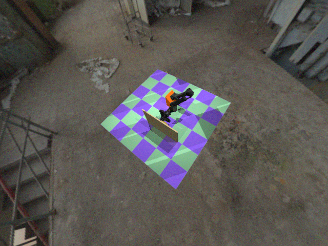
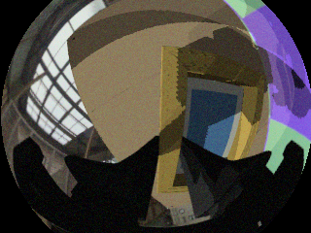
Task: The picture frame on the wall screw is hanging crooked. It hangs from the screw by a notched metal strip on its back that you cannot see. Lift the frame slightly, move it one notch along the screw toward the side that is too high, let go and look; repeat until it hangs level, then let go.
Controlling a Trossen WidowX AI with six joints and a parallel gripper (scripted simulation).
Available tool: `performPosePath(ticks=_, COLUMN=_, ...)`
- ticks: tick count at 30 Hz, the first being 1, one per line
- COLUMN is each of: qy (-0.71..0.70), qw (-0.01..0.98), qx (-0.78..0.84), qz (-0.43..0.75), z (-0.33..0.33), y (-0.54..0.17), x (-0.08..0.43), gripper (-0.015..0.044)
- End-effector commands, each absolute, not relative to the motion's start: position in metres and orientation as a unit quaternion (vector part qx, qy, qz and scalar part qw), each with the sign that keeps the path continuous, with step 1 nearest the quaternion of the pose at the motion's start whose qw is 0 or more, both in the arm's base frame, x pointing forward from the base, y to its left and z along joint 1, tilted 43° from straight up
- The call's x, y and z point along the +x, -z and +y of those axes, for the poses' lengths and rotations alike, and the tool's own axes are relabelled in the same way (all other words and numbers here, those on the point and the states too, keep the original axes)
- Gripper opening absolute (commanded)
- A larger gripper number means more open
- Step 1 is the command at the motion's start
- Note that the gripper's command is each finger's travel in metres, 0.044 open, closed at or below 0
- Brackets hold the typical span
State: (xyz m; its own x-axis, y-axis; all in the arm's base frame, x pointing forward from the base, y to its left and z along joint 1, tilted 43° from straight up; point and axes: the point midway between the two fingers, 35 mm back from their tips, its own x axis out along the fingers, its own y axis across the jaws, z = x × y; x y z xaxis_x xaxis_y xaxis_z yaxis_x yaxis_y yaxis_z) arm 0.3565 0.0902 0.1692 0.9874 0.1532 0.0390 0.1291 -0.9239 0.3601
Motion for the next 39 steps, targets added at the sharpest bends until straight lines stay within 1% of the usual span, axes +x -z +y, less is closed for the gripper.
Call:
performPosePath(ticks=1, qy=-0.036, qw=0.179, qx=0.981, qz=0.066, z=0.0875, y=-0.1715, x=0.3570, gripper=0.0000)
performPosePath(ticks=39, qy=-0.036, qw=0.179, qx=0.981, qz=0.066, z=0.0876, y=-0.1800, x=0.3567, gripper=0.0000)
